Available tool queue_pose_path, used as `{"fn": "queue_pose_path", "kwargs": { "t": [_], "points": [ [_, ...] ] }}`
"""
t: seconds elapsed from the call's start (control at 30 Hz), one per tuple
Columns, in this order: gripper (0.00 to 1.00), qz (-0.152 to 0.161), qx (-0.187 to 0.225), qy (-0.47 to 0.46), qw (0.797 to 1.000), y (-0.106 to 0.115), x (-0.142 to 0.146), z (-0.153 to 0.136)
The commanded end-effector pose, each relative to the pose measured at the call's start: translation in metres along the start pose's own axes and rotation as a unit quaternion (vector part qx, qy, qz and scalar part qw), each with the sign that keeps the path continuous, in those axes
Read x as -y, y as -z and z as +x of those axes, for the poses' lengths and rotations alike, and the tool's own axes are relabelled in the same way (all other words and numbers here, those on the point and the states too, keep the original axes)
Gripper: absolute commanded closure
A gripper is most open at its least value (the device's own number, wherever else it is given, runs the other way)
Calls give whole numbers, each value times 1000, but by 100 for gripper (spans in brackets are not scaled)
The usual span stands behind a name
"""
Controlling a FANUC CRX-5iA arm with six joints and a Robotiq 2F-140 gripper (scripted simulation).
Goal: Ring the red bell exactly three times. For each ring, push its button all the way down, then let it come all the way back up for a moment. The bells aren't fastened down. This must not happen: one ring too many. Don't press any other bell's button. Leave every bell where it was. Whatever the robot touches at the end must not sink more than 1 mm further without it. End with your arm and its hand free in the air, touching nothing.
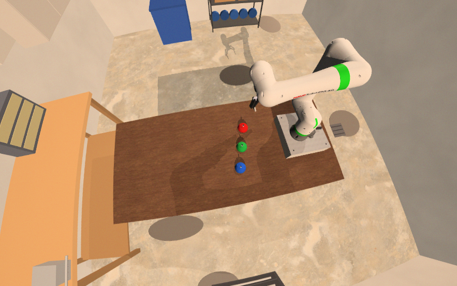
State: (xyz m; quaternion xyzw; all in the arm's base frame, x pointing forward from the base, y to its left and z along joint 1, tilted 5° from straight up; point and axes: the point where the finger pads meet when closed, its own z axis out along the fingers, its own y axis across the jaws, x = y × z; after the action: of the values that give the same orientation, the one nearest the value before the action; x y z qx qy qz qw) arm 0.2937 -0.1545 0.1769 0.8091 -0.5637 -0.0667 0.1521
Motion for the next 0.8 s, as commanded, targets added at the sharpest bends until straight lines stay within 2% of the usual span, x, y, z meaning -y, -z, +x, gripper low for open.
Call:
{"fn": "queue_pose_path", "kwargs": {
  "t": [0.0,0.03,0.07,0.1,0.13,0.17,0.2,0.23,0.27,0.33,0.57,0.6,0.77],
  "points": [
    [0,33,-8,-62,997,-21,47,3],
    [0,59,-2,-107,993,-28,74,1],
    [0,59,-2,-107,993,-28,74,1],
    [0,81,6,-148,986,-35,98,0],
    [0,81,6,-148,986,-35,98,0],
    [0,100,15,-183,978,-40,119,-2],
    [0,100,15,-183,978,-40,119,-2],
    [0,115,23,-212,970,-44,135,-3],
    [0,115,23,-212,970,-44,135,-3],
    [0,134,35,-249,959,-48,156,-5],
    [0,140,39,-262,954,-49,163,-5],
    [100,140,39,-262,954,-49,163,-5],
    [100,140,39,-262,954,-49,163,-5]
  ]
}}
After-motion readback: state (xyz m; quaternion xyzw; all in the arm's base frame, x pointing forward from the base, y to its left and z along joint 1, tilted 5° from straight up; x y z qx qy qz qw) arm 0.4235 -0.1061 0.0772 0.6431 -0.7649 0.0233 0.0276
